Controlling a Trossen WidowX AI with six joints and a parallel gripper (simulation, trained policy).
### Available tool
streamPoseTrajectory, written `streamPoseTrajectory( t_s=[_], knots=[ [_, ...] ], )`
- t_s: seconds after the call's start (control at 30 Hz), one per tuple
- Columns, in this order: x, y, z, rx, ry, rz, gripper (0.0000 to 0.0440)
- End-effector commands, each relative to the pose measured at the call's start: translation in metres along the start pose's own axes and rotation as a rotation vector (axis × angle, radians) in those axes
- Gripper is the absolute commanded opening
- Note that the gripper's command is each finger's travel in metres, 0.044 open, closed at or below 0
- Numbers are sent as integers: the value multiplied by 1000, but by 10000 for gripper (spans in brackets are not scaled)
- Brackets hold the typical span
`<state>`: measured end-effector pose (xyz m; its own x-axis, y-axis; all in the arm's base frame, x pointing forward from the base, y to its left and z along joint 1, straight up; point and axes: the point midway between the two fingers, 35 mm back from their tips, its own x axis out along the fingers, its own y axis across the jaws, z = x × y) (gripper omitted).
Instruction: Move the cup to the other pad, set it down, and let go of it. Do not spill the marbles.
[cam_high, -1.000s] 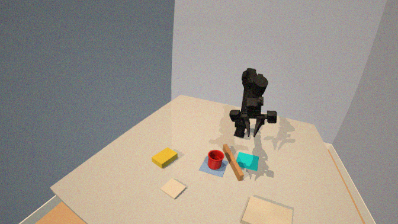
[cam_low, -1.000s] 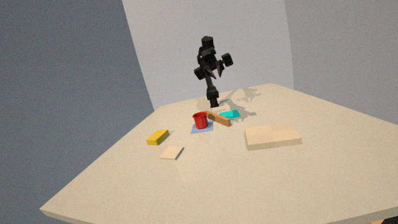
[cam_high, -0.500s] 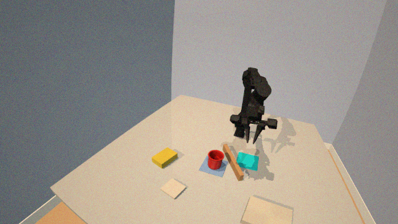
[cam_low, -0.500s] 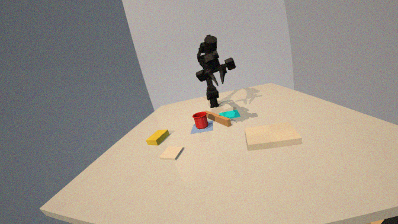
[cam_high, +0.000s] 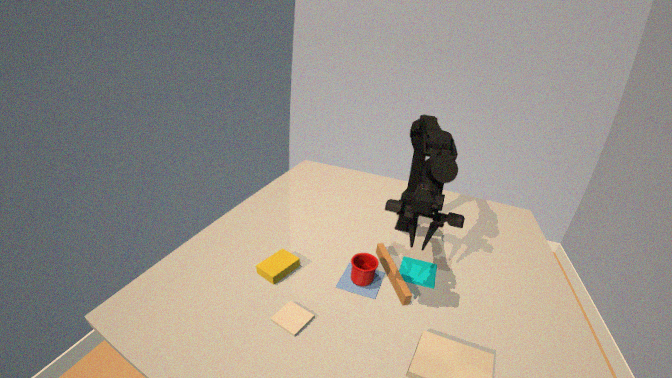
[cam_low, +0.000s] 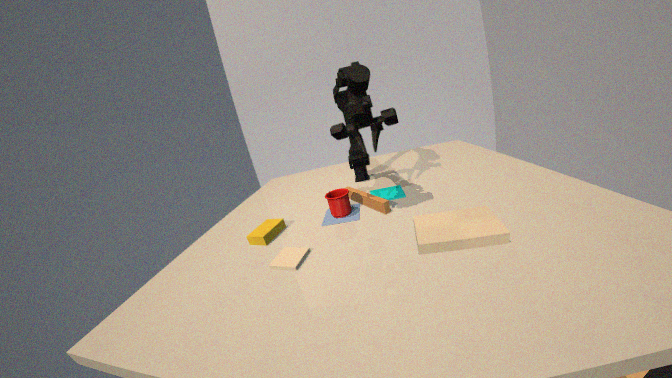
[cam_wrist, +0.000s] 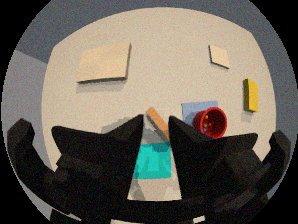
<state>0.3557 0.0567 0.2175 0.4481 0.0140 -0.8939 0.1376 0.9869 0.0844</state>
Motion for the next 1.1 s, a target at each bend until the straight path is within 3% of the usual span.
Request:
streamPoseTrajectory(
  t_s=[0.0,0.67,1.07],
  knots=[
    [6,-6,-2,-17,53,-30,120],
    [31,-45,-19,-123,325,-132,105],
    [52,-73,-30,-172,423,-160,126]
  ],
)
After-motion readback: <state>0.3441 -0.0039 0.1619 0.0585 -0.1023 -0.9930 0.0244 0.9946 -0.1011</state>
